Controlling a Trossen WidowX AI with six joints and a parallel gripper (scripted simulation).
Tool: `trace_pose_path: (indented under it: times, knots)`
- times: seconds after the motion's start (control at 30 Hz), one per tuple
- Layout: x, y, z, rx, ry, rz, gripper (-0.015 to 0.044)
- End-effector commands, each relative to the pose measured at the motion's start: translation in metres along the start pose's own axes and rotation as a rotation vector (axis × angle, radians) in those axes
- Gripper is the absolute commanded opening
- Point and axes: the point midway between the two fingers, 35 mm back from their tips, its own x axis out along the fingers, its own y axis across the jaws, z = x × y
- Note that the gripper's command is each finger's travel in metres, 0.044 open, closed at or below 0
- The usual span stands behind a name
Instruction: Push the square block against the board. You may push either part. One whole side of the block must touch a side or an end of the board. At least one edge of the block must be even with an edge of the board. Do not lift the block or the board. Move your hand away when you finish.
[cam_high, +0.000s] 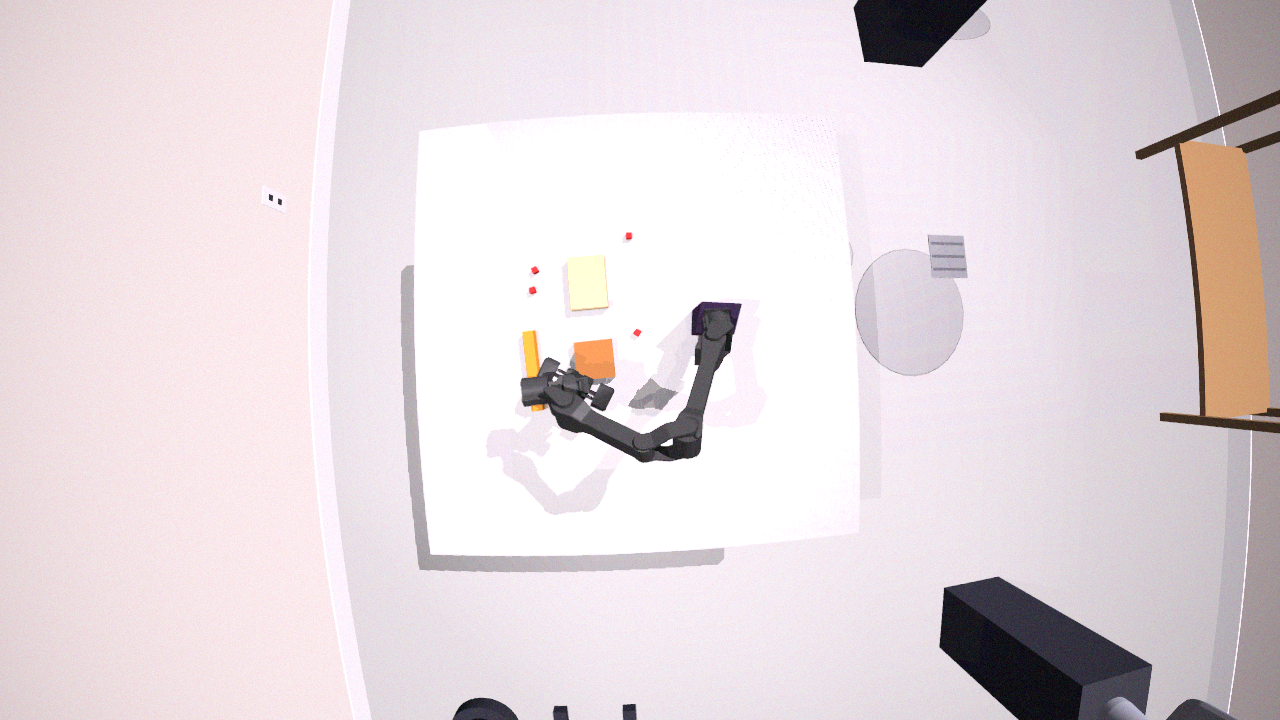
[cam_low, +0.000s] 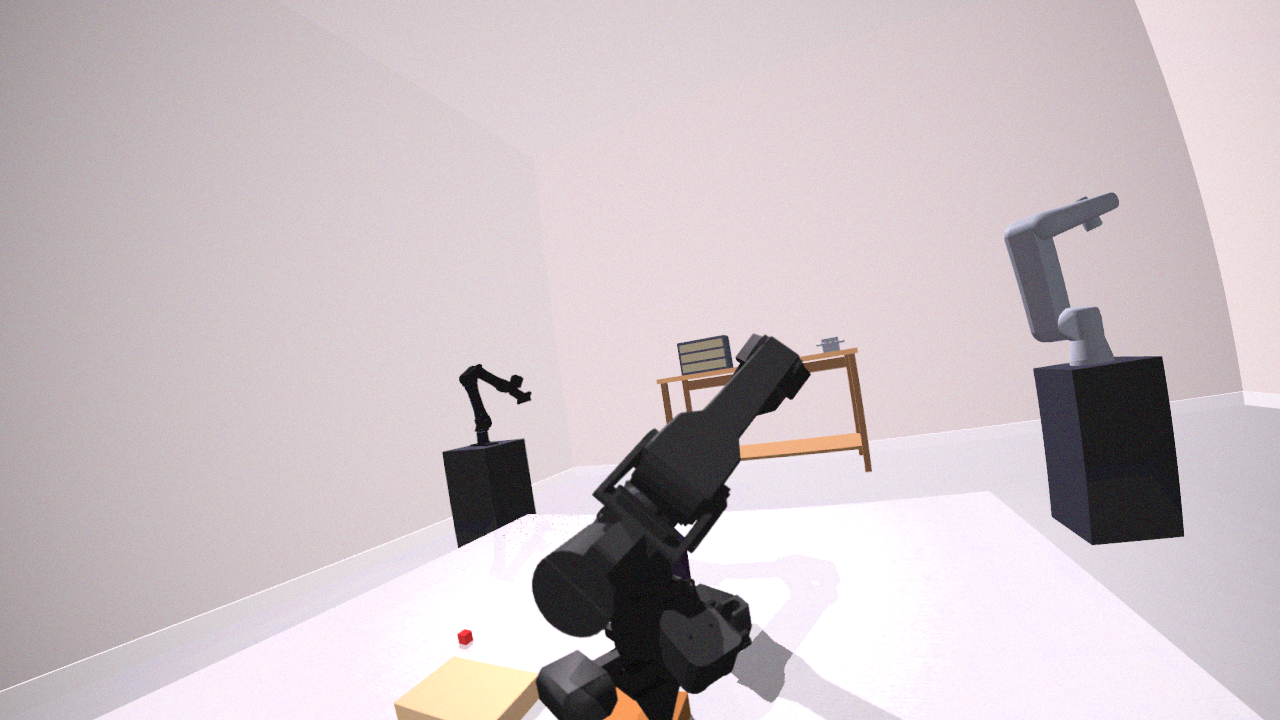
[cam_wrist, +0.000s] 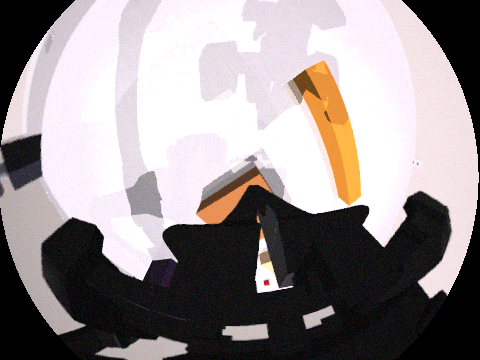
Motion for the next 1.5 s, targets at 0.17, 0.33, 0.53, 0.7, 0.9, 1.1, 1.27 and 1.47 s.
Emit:
trace_pose_path:
  times: [0.17,0.33,0.53,0.7,0.9,1.1,1.27,1.47]
  knots:
    - [0.000,0.028,-0.001,-0.327,0.002,-0.002,0.0000]
    - [0.000,0.042,-0.003,-0.500,0.000,0.000,0.0000]
    - [0.001,0.046,-0.003,-0.552,-0.001,0.001,0.0000]
    - [0.028,0.046,-0.003,-0.552,0.000,0.001,0.0000]
    - [0.055,0.048,-0.002,-0.552,-0.004,0.001,0.0000]
    - [0.055,0.045,-0.005,-0.552,-0.003,0.001,0.0000]
    - [0.056,0.041,-0.010,-0.552,-0.001,0.001,0.0000]
    - [0.056,0.036,-0.017,-0.552,0.001,0.000,0.0000]
